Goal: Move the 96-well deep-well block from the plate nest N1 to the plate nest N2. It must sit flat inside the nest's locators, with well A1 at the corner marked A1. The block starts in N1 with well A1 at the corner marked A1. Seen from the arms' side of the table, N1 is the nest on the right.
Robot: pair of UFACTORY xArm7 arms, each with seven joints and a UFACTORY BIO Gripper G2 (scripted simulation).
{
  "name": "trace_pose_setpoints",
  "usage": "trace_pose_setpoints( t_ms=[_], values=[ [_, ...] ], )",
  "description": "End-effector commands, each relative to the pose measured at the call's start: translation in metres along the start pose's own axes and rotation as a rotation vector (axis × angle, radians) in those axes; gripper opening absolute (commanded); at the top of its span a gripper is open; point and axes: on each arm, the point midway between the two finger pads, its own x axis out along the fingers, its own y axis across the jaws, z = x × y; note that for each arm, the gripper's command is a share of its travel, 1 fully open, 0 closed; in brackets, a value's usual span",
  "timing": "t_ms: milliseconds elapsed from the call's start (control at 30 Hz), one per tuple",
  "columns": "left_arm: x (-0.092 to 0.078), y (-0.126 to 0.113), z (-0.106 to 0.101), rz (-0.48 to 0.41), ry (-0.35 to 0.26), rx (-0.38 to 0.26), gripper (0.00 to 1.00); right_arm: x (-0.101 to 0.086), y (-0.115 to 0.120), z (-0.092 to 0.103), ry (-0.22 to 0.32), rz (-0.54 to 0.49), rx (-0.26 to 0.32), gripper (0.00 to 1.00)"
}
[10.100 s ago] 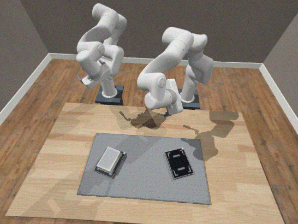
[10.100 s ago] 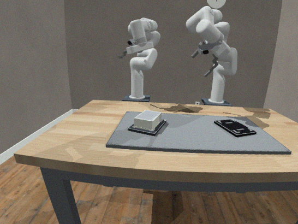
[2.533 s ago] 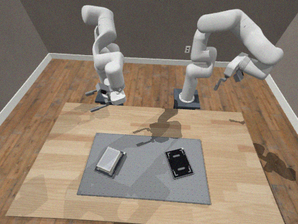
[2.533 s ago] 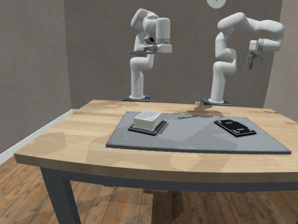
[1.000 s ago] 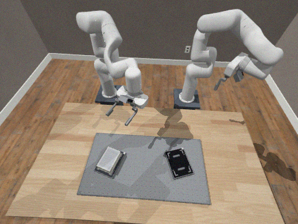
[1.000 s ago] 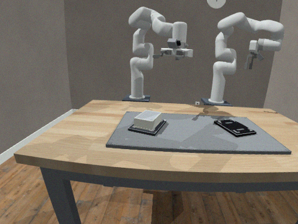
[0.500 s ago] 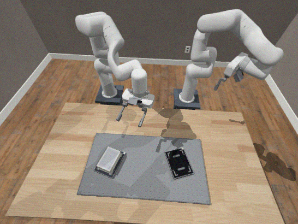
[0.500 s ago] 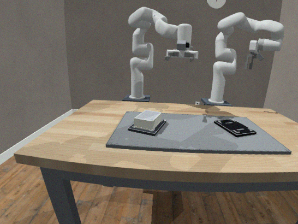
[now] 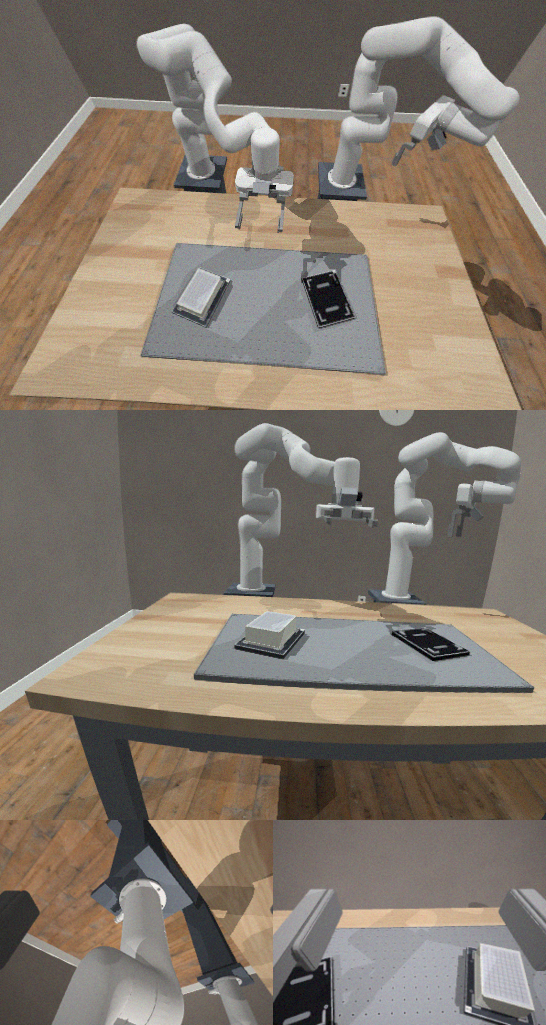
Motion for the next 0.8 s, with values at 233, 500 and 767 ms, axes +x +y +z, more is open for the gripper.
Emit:
trace_pose_setpoints(
  t_ms=[233, 500, 767],
  values=[
    [-0.001, 0.000, 0.000, -0.001, -0.002, 0.000, 1.00, 0.000, 0.026, -0.001, -0.005, 0.027, 0.006, 0.37],
    [-0.001, 0.000, 0.000, -0.001, -0.002, 0.000, 1.00, 0.000, 0.027, -0.001, -0.005, 0.027, 0.006, 0.37],
    [-0.001, 0.000, 0.000, -0.001, -0.002, 0.000, 1.00, 0.012, 0.002, -0.023, -0.005, -0.207, 0.007, 0.37]
  ],
)
